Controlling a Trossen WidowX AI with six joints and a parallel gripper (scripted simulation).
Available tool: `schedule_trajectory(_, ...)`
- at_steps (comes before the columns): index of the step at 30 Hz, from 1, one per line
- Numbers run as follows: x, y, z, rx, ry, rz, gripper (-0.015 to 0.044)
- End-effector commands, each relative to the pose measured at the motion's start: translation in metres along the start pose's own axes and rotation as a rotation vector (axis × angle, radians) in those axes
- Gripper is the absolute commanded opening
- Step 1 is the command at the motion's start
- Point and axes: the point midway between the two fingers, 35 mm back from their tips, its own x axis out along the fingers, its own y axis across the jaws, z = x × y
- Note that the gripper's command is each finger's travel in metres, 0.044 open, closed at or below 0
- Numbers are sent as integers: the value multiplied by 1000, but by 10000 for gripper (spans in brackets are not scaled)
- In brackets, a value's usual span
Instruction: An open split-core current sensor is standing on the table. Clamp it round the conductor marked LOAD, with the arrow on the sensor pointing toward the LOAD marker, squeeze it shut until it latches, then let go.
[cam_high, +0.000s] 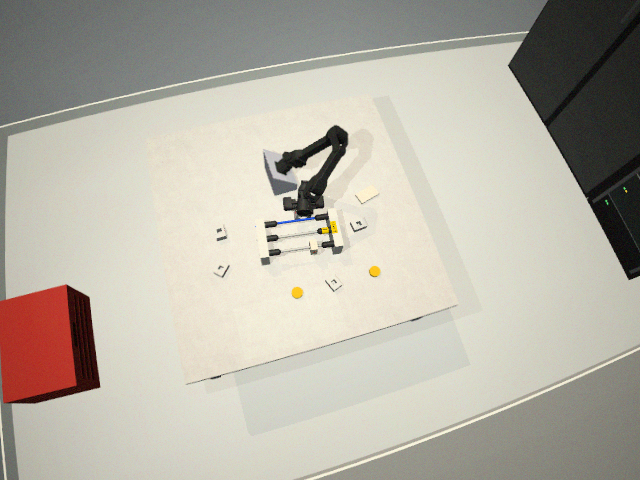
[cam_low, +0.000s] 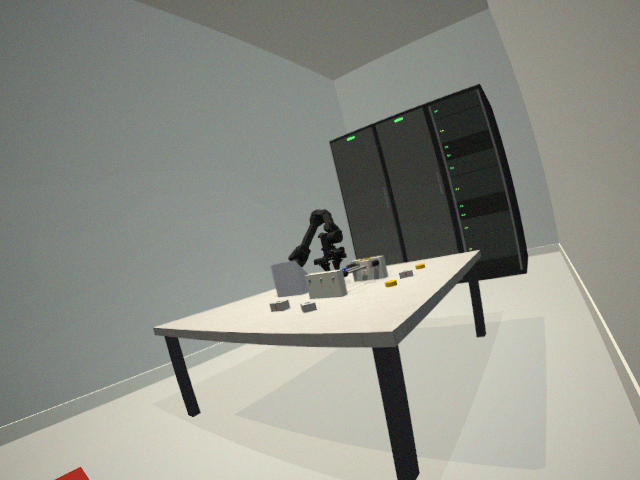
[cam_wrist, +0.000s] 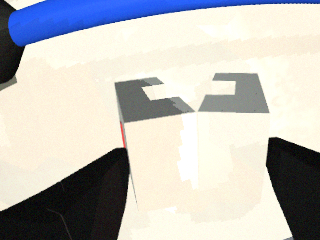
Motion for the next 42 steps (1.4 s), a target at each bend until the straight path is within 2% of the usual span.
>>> schedule_trajectory(1,0,0,0,-3,-1,-1,228)
schedule_trajectory(2,0,0,0,-3,-1,-1,222)
schedule_trajectory(10,-29,-2,6,1,-5,-9,12)
schedule_trajectory(11,-35,-2,6,2,-5,-9,0)
schedule_trajectory(25,-114,-1,0,5,-1,1,0)
schedule_trajectory(32,-115,-3,5,60,-1,1,0)
schedule_trajectory(42,-119,-16,36,390,-2,1,0)
